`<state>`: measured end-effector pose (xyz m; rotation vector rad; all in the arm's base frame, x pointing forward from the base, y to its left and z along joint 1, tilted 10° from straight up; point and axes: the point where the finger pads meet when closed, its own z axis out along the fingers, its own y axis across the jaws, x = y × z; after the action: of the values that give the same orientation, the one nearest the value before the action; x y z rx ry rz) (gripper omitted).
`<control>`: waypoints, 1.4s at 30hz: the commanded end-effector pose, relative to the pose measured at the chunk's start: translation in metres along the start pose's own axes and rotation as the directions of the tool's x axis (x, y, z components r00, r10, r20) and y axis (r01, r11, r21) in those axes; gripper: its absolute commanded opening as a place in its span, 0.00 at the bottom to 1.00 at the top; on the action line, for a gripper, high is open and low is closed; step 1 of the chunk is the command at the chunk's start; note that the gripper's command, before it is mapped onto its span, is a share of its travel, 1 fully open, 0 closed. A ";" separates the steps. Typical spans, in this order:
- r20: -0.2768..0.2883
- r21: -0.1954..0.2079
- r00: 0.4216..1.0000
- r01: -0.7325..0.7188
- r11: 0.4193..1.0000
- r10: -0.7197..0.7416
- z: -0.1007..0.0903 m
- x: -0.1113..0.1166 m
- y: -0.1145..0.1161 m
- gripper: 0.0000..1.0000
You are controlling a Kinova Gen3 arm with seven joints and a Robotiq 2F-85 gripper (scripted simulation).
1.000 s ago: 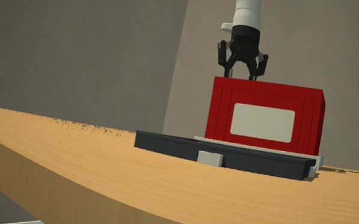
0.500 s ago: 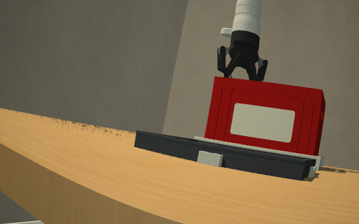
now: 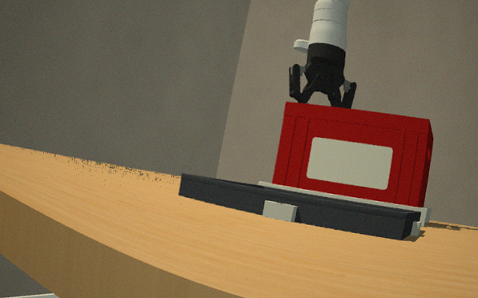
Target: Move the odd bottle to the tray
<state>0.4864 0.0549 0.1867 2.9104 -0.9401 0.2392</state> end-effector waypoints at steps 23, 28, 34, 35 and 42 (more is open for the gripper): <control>-0.001 0.001 1.000 0.000 1.000 0.000 -0.001 0.000 0.000 0.64; -0.001 0.001 1.000 0.000 1.000 0.000 -0.001 0.000 0.000 0.64; -0.001 0.001 1.000 0.000 1.000 0.000 -0.001 0.000 0.000 0.64; -0.001 0.001 1.000 0.000 1.000 0.000 -0.001 0.000 0.000 0.64; -0.001 0.001 1.000 0.000 1.000 0.000 -0.001 0.000 0.000 0.00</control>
<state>0.4863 0.0549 0.1866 2.9102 -0.9402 0.2388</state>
